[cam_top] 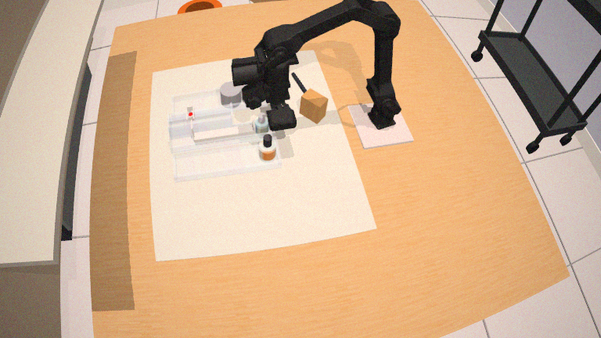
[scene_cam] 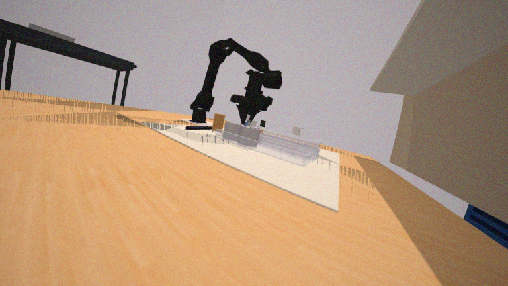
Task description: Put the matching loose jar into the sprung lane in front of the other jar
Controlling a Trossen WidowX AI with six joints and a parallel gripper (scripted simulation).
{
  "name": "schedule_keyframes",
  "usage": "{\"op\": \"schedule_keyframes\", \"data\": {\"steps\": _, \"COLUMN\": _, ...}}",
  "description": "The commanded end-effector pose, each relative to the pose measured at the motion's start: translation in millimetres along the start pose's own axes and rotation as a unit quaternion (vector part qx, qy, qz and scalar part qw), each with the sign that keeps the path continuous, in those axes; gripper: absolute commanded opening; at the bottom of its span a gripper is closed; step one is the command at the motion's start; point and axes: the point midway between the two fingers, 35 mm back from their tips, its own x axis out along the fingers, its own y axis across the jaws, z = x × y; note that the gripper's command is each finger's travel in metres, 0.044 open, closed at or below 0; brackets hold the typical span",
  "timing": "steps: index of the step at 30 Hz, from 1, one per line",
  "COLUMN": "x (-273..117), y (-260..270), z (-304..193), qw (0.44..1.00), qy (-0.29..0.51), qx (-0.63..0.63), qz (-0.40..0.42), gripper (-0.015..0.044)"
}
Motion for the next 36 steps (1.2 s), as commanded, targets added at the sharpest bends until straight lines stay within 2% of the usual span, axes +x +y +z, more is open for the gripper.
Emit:
{"op": "schedule_keyframes", "data": {"steps": 1, "x": -3, "y": 0, "z": 11, "qw": 1.0, "qy": -0.014, "qx": -0.001, "qz": -0.001, "gripper": 0.0}}
{"op": "schedule_keyframes", "data": {"steps": 36, "x": -5, "y": 0, "z": 28, "qw": 1.0, "qy": -0.015, "qx": -0.001, "qz": -0.001, "gripper": 0.0}}
